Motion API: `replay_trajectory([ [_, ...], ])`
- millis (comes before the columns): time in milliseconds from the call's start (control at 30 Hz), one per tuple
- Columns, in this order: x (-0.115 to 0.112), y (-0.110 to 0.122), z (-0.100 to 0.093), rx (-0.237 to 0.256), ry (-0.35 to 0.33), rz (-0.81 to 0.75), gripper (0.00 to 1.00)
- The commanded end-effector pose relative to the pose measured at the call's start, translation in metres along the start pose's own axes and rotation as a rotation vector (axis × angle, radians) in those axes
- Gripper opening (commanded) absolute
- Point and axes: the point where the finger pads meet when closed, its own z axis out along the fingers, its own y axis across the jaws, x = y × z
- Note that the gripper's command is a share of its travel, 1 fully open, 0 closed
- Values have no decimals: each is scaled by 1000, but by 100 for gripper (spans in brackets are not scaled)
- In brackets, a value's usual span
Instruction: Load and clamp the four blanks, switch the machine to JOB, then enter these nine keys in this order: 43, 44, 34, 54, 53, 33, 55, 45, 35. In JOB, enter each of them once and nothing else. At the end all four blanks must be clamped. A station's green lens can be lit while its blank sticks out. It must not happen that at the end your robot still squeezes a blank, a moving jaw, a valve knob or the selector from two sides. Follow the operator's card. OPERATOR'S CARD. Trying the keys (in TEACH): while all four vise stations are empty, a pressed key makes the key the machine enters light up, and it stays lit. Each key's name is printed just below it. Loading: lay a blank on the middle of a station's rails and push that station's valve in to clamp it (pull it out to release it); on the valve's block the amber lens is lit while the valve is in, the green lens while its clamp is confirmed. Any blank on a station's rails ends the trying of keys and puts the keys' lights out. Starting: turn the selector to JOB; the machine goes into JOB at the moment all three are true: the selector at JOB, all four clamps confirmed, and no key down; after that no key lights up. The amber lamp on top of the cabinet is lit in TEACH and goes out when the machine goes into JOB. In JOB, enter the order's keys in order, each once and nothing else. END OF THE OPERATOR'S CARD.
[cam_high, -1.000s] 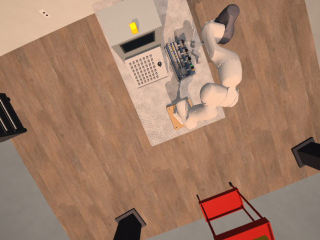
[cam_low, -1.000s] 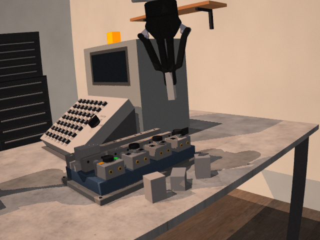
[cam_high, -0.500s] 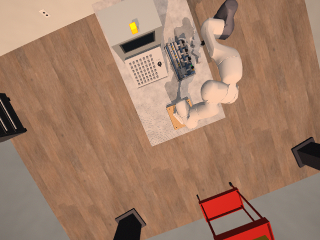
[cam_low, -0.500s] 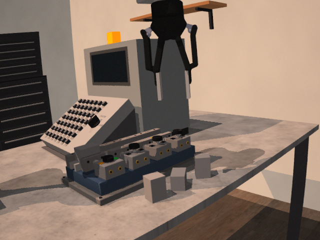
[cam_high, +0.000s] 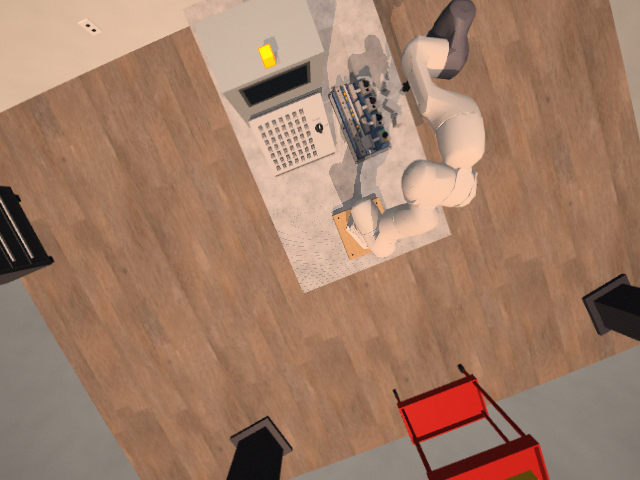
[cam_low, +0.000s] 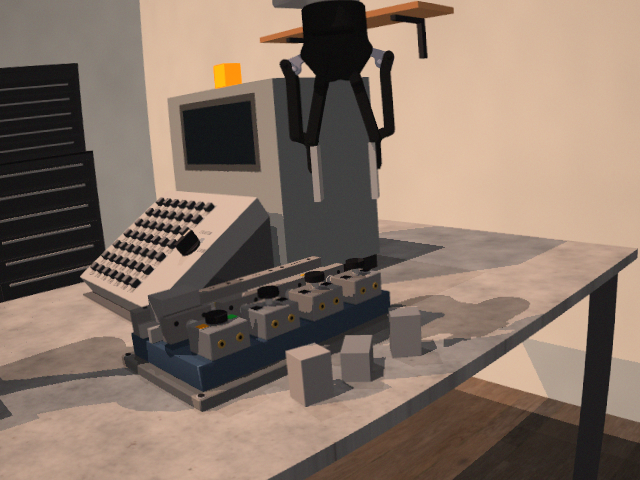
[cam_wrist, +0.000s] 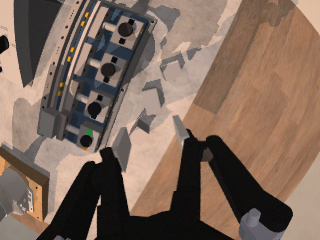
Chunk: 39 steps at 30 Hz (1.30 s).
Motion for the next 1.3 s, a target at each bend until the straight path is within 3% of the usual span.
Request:
replay_trajectory([
  [0,-1,0,0,2,-3,-8,40],
  [433,-1,0,1,2,-3,-8,40],
  [767,-1,0,16,2,-3,-8,40],
  [1267,-1,0,91,2,-3,-8,40],
])
